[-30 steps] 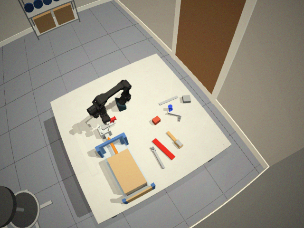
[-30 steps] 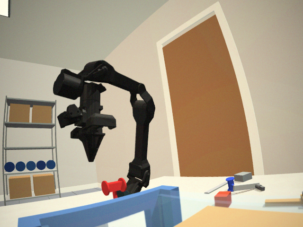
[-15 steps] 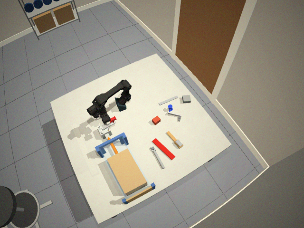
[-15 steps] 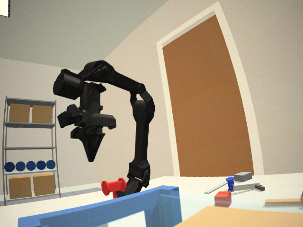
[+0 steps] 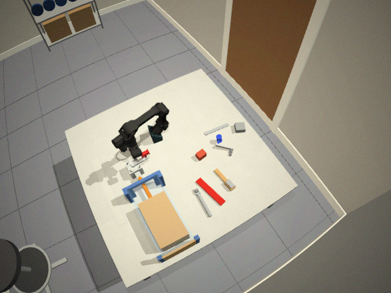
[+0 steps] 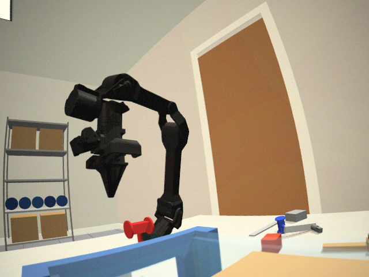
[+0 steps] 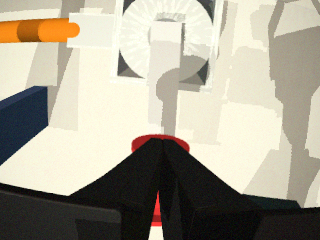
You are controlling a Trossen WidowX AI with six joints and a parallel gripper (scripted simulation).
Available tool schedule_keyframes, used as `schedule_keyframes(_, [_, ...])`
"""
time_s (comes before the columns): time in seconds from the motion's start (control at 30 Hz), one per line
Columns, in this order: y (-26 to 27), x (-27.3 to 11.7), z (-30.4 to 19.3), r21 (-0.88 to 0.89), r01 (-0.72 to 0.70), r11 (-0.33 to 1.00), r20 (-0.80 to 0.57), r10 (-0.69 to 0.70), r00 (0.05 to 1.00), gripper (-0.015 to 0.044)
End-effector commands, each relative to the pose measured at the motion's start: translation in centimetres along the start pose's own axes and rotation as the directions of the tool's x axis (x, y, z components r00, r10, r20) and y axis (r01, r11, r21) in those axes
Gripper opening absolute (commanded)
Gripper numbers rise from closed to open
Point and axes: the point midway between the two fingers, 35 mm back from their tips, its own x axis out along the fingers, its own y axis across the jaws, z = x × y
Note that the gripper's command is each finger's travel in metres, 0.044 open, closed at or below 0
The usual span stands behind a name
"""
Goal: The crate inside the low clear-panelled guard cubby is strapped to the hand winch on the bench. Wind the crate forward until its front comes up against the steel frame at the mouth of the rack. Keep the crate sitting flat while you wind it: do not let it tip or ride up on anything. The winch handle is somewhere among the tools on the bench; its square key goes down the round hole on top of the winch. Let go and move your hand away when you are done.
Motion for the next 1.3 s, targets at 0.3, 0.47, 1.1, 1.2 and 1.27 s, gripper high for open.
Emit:
schedule_keyframes(0.3, [0.2, 1.2, -4.0, -0.020, 0.040, 0.999, 0.256, -0.034, 0.966, 0.0263])
schedule_keyframes(0.47, [-0.1, 2.0, -5.6, -0.028, 0.041, 0.999, 0.357, -0.028, 0.934, 0.0394])
schedule_keyframes(1.1, [0.0, 4.4, -5.6, -0.028, 0.043, 0.999, 0.357, -0.030, 0.934, 0.0440])
schedule_keyframes(1.2, [0.0, 4.9, -5.6, -0.028, 0.044, 0.999, 0.357, -0.031, 0.934, 0.0440])
schedule_keyframes(1.27, [0.0, 5.2, -5.7, -0.028, 0.044, 0.999, 0.357, -0.031, 0.934, 0.0440])
